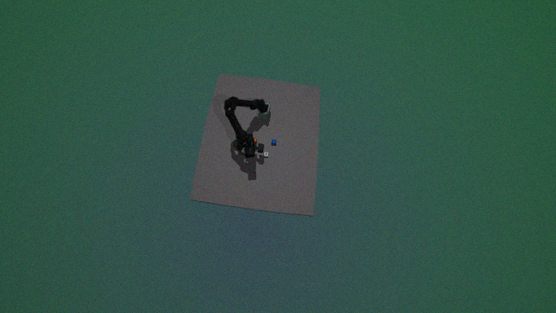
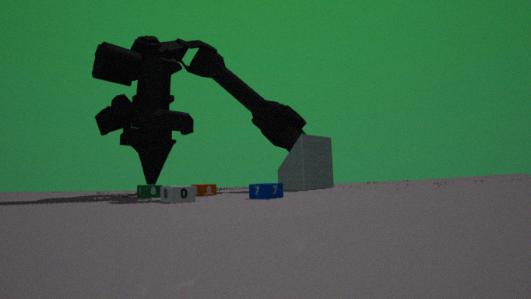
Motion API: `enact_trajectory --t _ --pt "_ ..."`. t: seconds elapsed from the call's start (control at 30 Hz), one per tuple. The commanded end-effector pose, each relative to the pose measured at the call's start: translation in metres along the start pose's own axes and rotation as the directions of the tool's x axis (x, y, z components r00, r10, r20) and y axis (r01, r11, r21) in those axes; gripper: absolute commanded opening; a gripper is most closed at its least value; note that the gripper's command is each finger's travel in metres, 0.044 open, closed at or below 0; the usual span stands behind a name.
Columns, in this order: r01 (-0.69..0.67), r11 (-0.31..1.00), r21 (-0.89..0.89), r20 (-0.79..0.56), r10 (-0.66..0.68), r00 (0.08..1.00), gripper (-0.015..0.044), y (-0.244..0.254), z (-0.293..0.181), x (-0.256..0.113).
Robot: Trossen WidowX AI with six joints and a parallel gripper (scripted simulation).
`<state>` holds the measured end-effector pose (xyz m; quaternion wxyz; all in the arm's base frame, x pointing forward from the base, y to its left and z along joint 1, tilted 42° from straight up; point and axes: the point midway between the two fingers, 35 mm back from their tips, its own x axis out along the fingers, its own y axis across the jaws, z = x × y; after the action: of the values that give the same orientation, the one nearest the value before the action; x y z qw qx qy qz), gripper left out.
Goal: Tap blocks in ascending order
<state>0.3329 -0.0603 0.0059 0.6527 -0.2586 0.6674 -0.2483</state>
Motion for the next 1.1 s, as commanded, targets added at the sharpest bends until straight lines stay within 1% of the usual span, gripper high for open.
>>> enact_trajectory --t 0.0,0.13,0.27,0.43,0.5,0.67,0.77,0.9,0.93,1.0,1.07 --pt "0.005 1.0 -0.009 -0.004 -0.005 1.0 0.002 0.0 -0.001 0.006" --pt "0.005 1.0 -0.009 -0.004 -0.005 1.0 0.002 0.0 -0.001 0.006" --pt "0.003 1.0 -0.009 -0.004 -0.003 1.0 0.002 0.001 -0.001 -0.022" --pt "0.003 1.0 -0.009 -0.004 -0.003 1.0 0.002 0.001 -0.001 -0.024" --pt "-0.006 1.0 -0.011 0.0 0.006 1.0 0.0072 0.013 0.001 -0.029" --pt "-0.051 0.998 -0.022 0.01 0.052 0.999 0.0204 0.101 -0.003 -0.061" --pt "-0.06 0.998 -0.025 0.006 0.06 0.998 0.0283 0.148 -0.017 -0.078" --pt "-0.05 0.998 -0.023 -0.002 0.05 0.999 0.0387 0.208 -0.048 -0.096" --pt "-0.044 0.999 -0.021 -0.004 0.044 0.999 0.04 0.222 -0.058 -0.1" --pt "-0.027 1.0 -0.016 -0.006 0.027 1.0 0.04 0.248 -0.079 -0.106" --pt "-0.016 1.0 -0.012 -0.006 0.016 1.0 0.04 0.26 -0.091 -0.109"
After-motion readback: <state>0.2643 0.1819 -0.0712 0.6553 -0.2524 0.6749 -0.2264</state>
